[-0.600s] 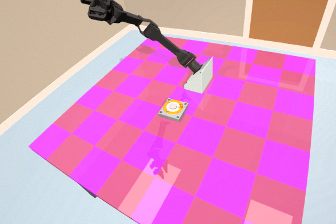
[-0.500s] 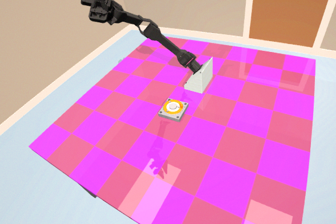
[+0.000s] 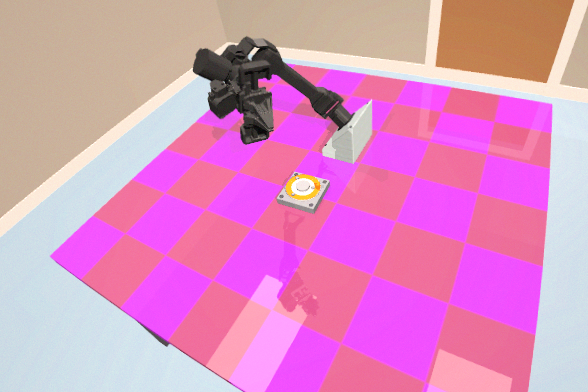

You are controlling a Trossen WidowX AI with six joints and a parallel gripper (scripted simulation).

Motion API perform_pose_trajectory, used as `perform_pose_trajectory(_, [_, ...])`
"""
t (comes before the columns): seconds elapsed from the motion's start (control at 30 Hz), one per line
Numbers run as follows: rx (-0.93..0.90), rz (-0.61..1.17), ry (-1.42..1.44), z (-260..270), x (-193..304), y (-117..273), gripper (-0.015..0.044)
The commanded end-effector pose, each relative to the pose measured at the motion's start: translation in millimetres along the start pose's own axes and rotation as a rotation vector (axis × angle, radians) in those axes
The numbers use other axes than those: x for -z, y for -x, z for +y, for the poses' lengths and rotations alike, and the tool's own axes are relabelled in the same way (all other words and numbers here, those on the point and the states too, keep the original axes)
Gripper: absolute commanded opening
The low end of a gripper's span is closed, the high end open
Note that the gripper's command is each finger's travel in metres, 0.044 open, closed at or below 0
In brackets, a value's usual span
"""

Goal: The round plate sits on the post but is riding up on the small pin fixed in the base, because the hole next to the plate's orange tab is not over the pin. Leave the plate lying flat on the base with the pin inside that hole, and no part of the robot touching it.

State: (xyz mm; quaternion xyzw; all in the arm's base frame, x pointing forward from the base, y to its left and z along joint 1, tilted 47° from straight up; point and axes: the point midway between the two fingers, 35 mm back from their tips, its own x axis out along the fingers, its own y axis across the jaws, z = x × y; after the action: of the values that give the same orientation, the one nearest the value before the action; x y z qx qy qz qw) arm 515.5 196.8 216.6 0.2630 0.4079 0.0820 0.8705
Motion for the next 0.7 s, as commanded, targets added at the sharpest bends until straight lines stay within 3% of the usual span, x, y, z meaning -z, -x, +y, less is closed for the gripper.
perform_pose_trajectory(0.0, [0.205,0.07,-0.017,-48.6,32.7,-16.6,0.0])
perform_pose_trajectory(0.17, [0.661,0.245,0.032,-155.6,107.7,-17.6,0.0])
perform_pose_trajectory(0.23, [0.727,0.272,0.049,-170.0,117.9,-13.6,0.0])
perform_pose_trajectory(0.43, [1.277,0.532,0.316,-272.4,186.9,55.6,0.0])
perform_pose_trajectory(0.67, [1.33,0.561,0.358,-281.7,183.6,60.0,0.0])
